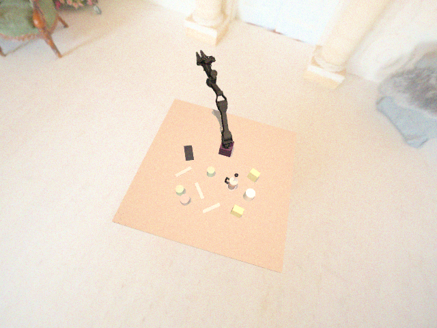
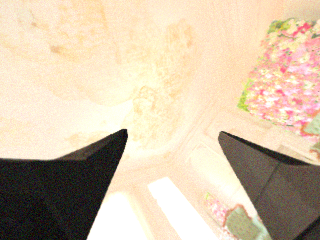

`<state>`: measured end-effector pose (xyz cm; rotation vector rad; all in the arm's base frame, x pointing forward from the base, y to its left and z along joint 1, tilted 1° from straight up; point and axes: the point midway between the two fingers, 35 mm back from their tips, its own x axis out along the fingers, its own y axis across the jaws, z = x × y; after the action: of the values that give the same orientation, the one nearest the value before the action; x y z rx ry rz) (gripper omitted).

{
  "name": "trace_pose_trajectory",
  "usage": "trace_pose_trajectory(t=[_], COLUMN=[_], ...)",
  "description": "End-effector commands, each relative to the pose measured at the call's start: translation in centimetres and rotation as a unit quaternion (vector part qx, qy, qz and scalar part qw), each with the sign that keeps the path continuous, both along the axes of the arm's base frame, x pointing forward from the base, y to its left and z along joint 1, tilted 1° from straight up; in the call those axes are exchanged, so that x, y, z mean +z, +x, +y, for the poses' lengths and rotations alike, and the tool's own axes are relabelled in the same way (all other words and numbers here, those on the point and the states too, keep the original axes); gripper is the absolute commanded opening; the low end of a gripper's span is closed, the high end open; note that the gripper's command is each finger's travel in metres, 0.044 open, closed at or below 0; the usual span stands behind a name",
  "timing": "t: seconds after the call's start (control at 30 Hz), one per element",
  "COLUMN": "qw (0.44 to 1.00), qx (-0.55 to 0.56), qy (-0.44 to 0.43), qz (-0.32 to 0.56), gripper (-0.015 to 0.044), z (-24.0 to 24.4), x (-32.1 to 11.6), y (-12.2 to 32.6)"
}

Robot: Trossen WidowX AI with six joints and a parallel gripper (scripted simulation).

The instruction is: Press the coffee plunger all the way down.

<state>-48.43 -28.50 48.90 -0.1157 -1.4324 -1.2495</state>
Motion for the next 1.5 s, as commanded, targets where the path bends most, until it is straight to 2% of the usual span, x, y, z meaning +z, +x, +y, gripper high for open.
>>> trace_pose_trajectory(t=[0.0, 0.33, 0.57, 0.8, 1.13, 1.3, 1.47], qw=[1.000, 0.993, 0.982, 0.962, 0.917, 0.886, 0.857], qx=[0.024, 0.093, 0.149, 0.213, 0.302, 0.350, 0.380], qy=[0.012, 0.072, 0.115, 0.168, 0.246, 0.278, 0.297], qz=[0.003, -0.001, -0.004, 0.022, 0.086, 0.126, 0.181], gripper=[0.0440, 0.0440, 0.0440, 0.0440, 0.0440, 0.0440, 0.0440], z=[-3.7, -12.9, -18.2, -21.5, -21.0, -18.0, -14.0], x=[1.1, 2.0, 1.9, 1.2, -1.0, -2.4, -3.7], y=[3.5, 13.9, 23.3, 35.0, 52.2, 60.6, 67.0])
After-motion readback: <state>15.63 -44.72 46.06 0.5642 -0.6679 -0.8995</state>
